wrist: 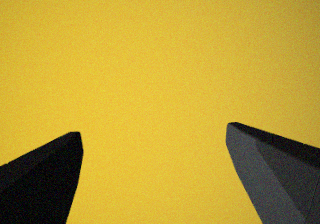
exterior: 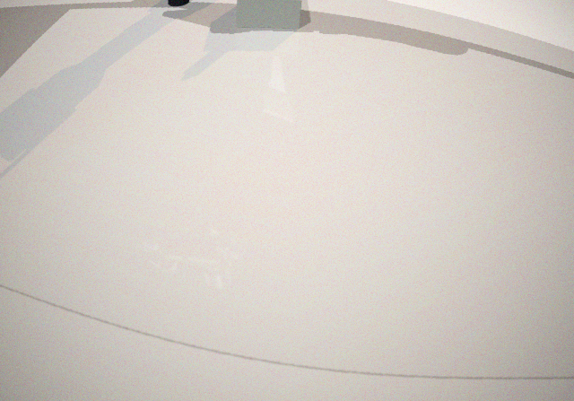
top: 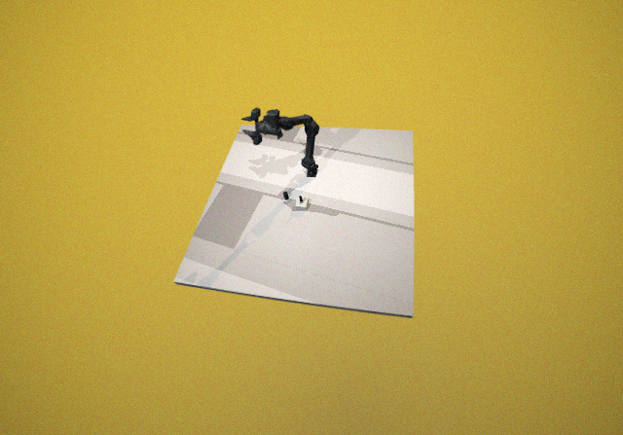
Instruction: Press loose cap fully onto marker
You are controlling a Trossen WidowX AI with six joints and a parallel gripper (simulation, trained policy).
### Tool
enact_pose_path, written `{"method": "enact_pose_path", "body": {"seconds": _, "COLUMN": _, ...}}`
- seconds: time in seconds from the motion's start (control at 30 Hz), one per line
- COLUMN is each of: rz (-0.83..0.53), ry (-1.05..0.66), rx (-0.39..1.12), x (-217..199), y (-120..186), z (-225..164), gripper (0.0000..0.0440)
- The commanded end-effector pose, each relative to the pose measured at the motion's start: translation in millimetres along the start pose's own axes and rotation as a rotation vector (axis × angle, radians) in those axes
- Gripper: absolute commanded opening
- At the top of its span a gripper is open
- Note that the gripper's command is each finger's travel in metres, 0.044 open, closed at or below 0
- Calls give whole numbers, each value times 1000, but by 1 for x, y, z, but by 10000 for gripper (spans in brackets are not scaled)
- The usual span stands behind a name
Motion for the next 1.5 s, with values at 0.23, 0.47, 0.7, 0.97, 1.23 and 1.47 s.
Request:
{"method": "enact_pose_path", "body": {"seconds": 0.23, "rz": -63, "ry": 7, "rx": 69, "x": -17, "y": 7, "z": -8, "gripper": 304}}
{"method": "enact_pose_path", "body": {"seconds": 0.47, "rz": -111, "ry": 16, "rx": 113, "x": -29, "y": 12, "z": -13, "gripper": 305}}
{"method": "enact_pose_path", "body": {"seconds": 0.7, "rz": -161, "ry": 24, "rx": 153, "x": -42, "y": 17, "z": -18, "gripper": 306}}
{"method": "enact_pose_path", "body": {"seconds": 0.97, "rz": -222, "ry": 34, "rx": 194, "x": -56, "y": 22, "z": -24, "gripper": 307}}
{"method": "enact_pose_path", "body": {"seconds": 1.23, "rz": -286, "ry": 44, "rx": 230, "x": -72, "y": 28, "z": -28, "gripper": 308}}
{"method": "enact_pose_path", "body": {"seconds": 1.47, "rz": -346, "ry": 54, "rx": 257, "x": -85, "y": 33, "z": -32, "gripper": 309}}
Point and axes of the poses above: the point midway between the two fingers, 35 mm back from their tips, its own y axis back along the fingers, its own x axis across the jaws, z = x × y, the point moved 7 cm from there along y, back along the fingers, and after that the axes turned 4 degrees about y, right-handed, at the moved point
